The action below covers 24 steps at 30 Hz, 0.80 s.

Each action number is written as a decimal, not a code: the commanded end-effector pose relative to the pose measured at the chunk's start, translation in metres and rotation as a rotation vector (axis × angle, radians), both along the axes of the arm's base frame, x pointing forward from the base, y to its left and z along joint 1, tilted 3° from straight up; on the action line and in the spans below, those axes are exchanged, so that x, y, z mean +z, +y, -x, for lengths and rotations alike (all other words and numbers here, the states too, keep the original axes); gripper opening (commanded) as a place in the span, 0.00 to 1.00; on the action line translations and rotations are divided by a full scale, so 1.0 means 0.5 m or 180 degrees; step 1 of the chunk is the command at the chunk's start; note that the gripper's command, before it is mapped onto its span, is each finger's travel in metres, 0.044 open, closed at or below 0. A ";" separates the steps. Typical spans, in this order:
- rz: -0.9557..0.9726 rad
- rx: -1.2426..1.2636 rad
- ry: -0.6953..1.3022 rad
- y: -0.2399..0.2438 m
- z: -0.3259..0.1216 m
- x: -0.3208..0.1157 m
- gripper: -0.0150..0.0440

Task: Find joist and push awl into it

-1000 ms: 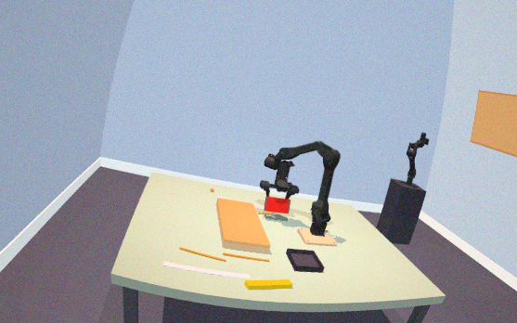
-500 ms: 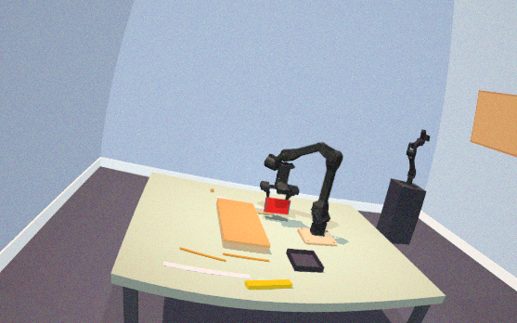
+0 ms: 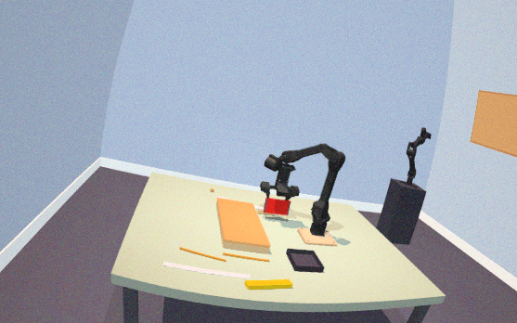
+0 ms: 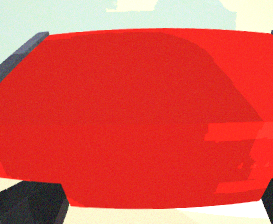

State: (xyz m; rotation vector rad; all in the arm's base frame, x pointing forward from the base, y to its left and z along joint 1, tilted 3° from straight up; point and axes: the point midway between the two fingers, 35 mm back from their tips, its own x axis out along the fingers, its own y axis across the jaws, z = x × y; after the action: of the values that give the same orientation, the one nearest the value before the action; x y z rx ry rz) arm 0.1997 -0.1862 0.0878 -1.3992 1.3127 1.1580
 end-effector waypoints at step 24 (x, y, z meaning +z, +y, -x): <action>0.0595 -0.0023 -0.0069 0.009 0.000 0.003 0.25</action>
State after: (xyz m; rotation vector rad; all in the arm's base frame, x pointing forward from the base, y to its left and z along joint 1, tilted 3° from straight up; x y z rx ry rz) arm 0.1996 -0.1814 0.0862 -1.5157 1.4241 1.0629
